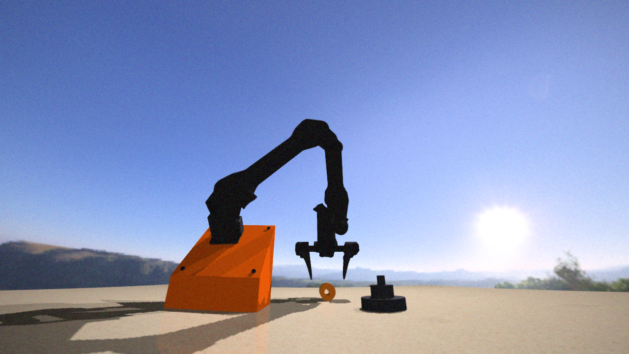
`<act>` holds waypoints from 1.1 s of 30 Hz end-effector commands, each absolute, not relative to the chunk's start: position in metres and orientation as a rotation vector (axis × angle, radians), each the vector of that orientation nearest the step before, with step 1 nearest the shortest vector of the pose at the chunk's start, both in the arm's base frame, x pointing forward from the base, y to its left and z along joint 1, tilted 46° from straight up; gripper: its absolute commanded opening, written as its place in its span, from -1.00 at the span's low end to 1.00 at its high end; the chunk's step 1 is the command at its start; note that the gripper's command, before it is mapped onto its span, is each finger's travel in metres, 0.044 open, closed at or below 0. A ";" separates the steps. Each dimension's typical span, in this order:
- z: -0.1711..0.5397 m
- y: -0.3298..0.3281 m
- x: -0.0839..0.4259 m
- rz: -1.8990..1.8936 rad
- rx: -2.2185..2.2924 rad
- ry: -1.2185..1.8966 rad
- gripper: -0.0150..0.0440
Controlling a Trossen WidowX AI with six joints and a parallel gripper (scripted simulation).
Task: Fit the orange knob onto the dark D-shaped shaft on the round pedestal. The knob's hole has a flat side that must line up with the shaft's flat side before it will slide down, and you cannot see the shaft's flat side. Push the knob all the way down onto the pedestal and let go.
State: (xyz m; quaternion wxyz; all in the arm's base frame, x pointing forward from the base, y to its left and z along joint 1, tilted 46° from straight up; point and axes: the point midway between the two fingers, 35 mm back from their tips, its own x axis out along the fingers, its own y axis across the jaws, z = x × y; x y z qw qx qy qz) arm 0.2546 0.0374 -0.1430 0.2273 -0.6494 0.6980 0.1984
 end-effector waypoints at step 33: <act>-0.169 0.008 0.249 0.548 -1.804 1.934 0.32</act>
